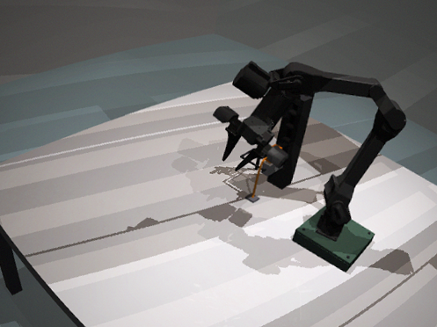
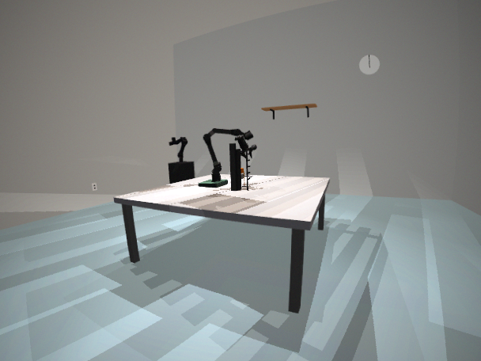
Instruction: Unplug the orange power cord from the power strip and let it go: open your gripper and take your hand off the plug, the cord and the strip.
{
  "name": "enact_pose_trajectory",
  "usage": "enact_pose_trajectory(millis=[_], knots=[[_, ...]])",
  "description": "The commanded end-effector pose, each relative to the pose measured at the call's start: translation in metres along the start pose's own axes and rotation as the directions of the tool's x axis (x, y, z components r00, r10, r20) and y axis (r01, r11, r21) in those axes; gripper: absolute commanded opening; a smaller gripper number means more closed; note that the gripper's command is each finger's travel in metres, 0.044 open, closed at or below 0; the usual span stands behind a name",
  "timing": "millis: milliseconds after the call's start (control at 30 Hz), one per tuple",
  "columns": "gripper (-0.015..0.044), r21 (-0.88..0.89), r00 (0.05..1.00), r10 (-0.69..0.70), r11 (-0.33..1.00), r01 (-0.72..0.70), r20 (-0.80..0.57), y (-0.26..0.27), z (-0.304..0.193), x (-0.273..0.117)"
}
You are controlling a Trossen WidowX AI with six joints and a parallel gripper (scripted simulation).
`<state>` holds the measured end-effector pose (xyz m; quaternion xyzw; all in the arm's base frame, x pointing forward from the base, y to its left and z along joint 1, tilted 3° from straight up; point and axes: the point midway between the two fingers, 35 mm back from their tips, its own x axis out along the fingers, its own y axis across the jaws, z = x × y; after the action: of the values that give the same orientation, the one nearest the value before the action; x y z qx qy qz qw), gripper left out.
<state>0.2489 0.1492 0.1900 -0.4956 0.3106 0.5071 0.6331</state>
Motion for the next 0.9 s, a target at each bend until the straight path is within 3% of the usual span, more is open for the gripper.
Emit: enact_pose_trajectory(millis=[0, 367, 867], knots=[[0.0160, 0.097, 0.992, 0.037, 0.995, -0.025, -0.122, -0.011, -0.052, 0.000], [0.0160, 0.285, 0.884, 0.313, 0.933, -0.219, -0.347, 0.009, -0.190, -0.020], [0.0160, 0.289, 0.881, 0.320, 0.931, -0.224, -0.349, 0.011, -0.200, -0.024]])
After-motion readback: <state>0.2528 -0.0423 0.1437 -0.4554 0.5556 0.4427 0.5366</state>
